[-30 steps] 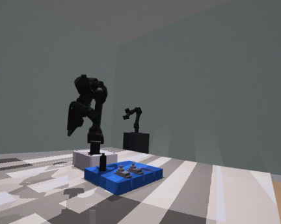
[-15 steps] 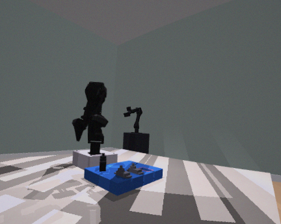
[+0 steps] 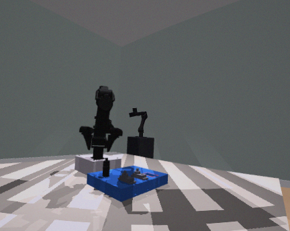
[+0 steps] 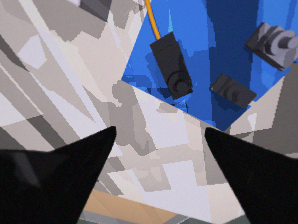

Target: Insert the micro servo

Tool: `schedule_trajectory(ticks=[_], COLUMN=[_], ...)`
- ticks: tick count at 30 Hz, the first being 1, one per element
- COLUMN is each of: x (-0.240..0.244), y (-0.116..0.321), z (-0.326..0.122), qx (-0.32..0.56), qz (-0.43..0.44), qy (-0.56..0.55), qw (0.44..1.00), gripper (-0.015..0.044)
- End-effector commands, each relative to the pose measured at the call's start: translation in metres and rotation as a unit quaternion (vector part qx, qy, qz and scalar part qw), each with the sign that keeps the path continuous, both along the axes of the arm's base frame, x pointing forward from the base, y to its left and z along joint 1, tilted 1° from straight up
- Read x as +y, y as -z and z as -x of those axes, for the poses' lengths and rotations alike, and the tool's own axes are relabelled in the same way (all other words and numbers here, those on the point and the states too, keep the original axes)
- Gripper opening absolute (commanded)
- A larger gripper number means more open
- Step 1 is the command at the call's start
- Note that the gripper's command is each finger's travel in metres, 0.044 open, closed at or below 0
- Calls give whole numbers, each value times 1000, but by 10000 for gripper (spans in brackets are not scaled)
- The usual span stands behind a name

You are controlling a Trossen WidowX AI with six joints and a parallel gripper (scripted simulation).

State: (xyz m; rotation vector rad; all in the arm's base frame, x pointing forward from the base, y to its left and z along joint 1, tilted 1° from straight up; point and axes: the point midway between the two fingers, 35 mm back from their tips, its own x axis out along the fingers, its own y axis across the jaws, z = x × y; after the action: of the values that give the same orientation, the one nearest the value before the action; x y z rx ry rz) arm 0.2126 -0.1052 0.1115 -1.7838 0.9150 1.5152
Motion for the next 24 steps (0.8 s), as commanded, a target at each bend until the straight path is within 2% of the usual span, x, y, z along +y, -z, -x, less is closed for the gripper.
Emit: schedule_trajectory(ticks=[1,12,17,24], x=[14,52,52,53], y=[6,19,20,44], z=[5,21,21,21], qx=[17,55,56,56], qz=[-13,-48,-49,-49], qy=[-58,-220,-223,-223], qw=[998,973,972,972], gripper=[440,440,440,440])
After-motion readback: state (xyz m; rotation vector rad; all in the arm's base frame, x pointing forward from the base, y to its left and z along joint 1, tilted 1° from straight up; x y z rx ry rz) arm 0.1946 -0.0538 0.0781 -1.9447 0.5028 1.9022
